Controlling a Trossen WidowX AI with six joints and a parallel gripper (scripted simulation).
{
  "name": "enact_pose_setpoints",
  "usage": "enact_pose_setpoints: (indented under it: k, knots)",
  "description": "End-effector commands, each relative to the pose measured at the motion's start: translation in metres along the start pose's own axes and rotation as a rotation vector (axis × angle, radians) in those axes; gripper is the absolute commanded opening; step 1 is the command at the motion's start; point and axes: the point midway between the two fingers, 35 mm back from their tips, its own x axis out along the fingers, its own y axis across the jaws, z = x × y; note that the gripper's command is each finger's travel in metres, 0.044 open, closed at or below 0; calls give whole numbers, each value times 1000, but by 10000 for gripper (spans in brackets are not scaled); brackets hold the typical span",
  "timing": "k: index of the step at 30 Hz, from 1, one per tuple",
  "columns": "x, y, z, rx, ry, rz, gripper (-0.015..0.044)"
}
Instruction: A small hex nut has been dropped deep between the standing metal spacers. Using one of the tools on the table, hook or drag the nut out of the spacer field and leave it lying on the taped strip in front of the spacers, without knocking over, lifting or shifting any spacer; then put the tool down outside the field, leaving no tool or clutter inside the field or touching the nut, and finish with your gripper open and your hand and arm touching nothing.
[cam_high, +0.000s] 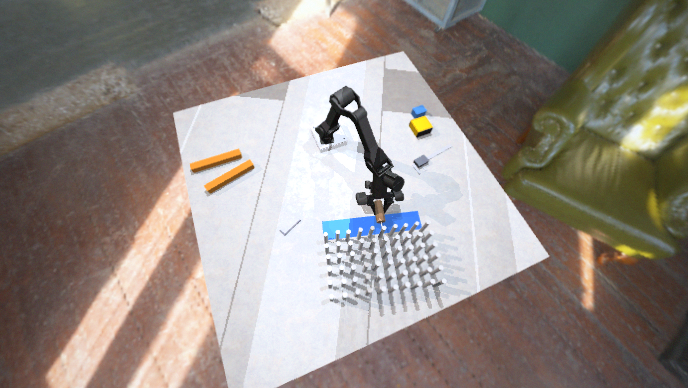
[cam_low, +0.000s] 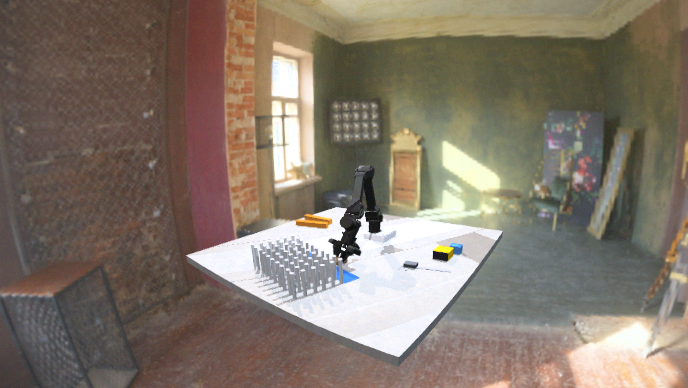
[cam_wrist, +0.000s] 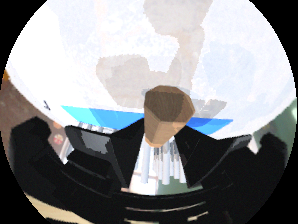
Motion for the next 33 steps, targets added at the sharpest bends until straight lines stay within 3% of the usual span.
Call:
enact_pose_setpoints:
  k: [1, 33]
  knots:
    - [0, -1, -1, -1, 7, -3, 0]
    - [-12, -7, 22, 2, 5, -3, 0]
